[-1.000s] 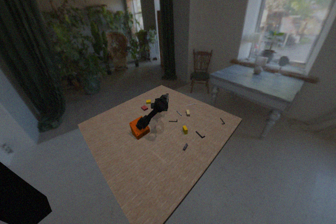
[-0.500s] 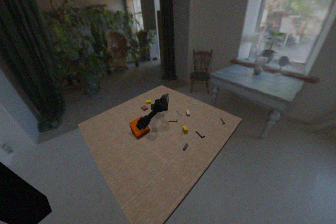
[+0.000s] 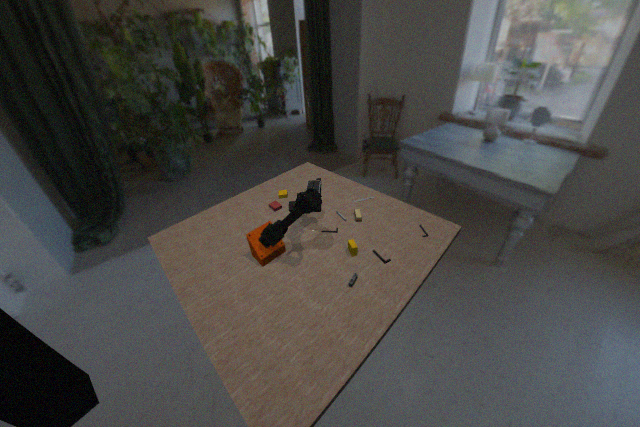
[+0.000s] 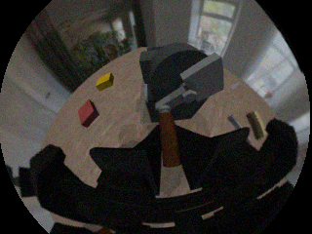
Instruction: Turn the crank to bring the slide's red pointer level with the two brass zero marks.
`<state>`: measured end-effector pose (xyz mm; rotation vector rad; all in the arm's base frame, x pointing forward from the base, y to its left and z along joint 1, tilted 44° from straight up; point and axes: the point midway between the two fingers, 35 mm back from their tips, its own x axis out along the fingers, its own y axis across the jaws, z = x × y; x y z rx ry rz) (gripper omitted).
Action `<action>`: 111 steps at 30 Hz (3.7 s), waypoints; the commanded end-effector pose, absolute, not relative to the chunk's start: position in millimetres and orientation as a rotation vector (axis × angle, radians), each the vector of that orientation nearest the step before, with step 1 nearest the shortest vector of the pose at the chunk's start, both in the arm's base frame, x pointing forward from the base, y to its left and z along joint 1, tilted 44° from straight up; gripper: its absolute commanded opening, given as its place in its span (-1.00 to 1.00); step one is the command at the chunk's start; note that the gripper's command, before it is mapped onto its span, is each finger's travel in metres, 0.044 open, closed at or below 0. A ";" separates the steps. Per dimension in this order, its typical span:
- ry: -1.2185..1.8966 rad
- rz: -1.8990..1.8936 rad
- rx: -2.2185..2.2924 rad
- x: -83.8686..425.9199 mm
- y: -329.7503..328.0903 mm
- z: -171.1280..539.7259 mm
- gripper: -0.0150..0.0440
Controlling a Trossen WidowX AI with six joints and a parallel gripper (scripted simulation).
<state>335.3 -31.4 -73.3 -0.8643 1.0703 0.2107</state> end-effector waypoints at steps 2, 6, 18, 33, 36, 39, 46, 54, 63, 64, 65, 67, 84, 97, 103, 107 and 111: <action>1.077 0.200 -0.864 338.1 -41.6 -75.4 -0.49; 1.077 0.200 -0.864 339.6 -45.0 -75.0 -0.49; 1.077 0.200 -0.865 343.9 -52.0 -72.3 -0.49; 1.077 0.200 -0.865 346.7 -55.8 -69.9 -0.49; 1.077 0.200 -0.865 347.0 -56.2 -69.6 -0.49; 1.077 0.200 -0.865 347.3 -56.5 -69.4 -0.49; 1.077 0.200 -0.865 347.9 -57.1 -68.7 -0.49; 1.076 0.200 -0.865 348.5 -57.5 -68.1 -0.49; 1.076 0.200 -0.865 349.0 -58.0 -67.4 -0.49; 1.076 0.200 -0.865 349.1 -58.0 -67.3 -0.49; 1.076 0.200 -0.865 349.1 -58.1 -67.2 -0.49; 1.076 0.200 -0.865 349.3 -58.2 -67.1 -0.49; 1.076 0.200 -0.865 350.1 -58.9 -66.0 -0.49; 1.076 0.200 -0.865 350.5 -59.3 -65.5 -0.49; 1.076 0.200 -0.865 350.7 -59.5 -65.2 -0.49; 1.076 0.200 -0.865 350.8 -59.6 -65.1 -0.49; 1.076 0.200 -0.865 350.9 -59.7 -64.9 -0.49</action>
